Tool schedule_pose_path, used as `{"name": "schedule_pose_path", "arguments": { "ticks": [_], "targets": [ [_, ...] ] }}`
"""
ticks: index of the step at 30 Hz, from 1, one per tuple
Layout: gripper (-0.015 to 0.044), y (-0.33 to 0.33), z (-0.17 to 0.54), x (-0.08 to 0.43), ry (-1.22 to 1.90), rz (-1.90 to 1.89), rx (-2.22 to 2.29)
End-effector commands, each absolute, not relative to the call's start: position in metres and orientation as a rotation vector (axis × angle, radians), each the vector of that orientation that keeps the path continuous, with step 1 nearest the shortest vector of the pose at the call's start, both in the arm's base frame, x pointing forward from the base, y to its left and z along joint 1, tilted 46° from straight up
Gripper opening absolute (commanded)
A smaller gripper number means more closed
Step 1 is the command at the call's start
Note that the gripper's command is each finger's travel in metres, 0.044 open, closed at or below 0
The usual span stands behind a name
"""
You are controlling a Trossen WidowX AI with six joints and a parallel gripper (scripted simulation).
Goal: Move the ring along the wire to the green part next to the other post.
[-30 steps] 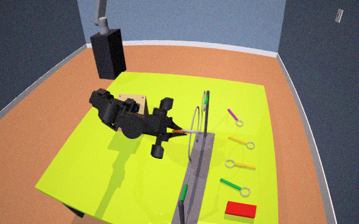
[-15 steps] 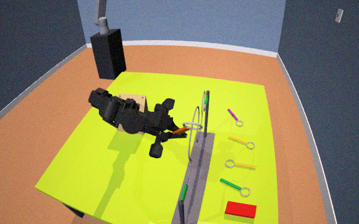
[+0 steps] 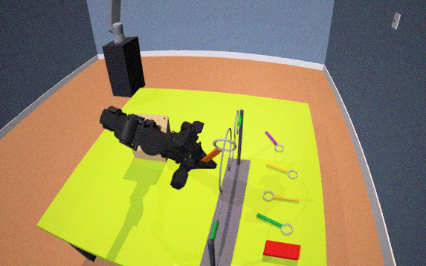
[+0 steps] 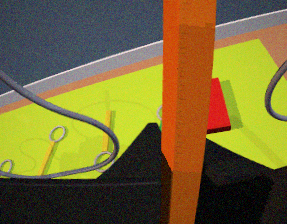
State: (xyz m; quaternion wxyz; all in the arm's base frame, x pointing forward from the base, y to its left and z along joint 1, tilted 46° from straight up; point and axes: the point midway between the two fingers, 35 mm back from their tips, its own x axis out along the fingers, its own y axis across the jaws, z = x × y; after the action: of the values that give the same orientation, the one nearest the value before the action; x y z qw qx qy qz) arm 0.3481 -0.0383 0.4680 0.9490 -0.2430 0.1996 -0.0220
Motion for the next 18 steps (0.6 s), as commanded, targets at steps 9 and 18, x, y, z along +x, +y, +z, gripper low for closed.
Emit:
{"name": "schedule_pose_path", "arguments": {
  "ticks": [9, 18],
  "targets": [
    [-0.0150, -0.0423, 0.4705, 0.3476, 0.383, -0.096, -0.642],
    [-0.0150, -0.0449, 0.4723, 0.3480, 0.364, -0.133, -0.750]
  ]
}}
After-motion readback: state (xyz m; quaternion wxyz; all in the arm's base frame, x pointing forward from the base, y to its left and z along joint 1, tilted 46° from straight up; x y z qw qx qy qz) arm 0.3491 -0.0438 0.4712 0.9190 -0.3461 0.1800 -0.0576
